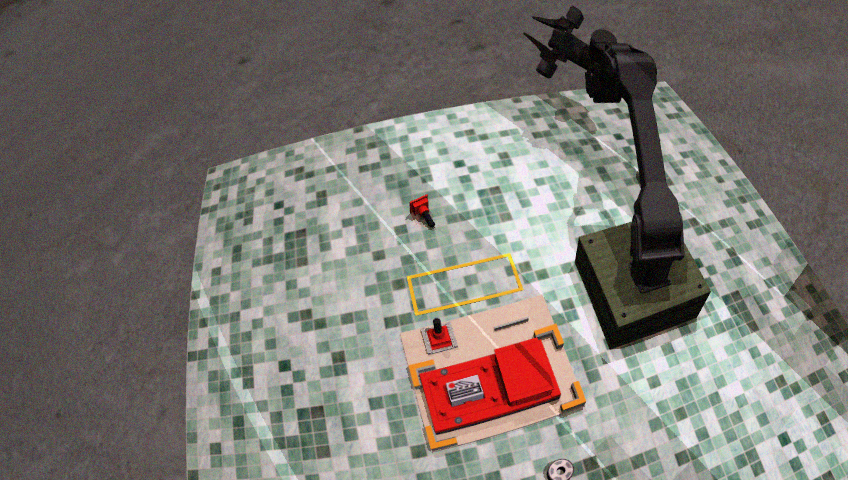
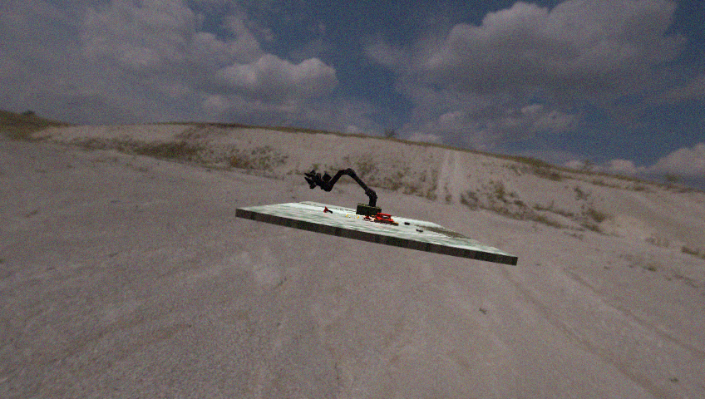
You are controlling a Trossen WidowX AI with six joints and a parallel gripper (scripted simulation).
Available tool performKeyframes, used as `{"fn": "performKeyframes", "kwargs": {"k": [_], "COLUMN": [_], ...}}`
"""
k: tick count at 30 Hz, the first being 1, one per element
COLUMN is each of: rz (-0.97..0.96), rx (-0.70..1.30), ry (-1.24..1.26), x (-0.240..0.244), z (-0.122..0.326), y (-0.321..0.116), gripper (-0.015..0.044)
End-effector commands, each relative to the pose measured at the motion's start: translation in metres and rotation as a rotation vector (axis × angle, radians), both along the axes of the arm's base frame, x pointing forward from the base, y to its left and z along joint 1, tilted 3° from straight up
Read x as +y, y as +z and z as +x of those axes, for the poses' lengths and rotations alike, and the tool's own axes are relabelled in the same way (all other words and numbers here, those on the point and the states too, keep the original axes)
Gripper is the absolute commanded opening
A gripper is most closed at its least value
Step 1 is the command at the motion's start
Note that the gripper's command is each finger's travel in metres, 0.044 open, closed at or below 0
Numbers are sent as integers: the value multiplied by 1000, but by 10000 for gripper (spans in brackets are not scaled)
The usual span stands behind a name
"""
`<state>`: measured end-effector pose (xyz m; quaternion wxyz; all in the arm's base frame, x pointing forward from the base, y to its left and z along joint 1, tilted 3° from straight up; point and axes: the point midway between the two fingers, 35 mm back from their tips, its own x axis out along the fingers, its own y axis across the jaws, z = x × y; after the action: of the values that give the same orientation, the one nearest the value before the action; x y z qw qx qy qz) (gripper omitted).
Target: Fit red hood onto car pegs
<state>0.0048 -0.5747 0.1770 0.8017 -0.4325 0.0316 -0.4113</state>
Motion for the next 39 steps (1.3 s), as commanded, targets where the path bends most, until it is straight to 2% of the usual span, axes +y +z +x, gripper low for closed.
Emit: {"fn": "performKeyframes", "kwargs": {"k": [1,8,9,19,29,39], "rz": [5,130,142,321,486,562], "rx": [-1,-27,-27,13,158,330], "ry": [3,86,95,235,372,518], "x": [1,9,9,38,115,210], "z": [1,59,69,207,334,405], "y": [-1,-14,-13,-14,-28,-38], "gripper": [247,431,440,440,440,440]}}
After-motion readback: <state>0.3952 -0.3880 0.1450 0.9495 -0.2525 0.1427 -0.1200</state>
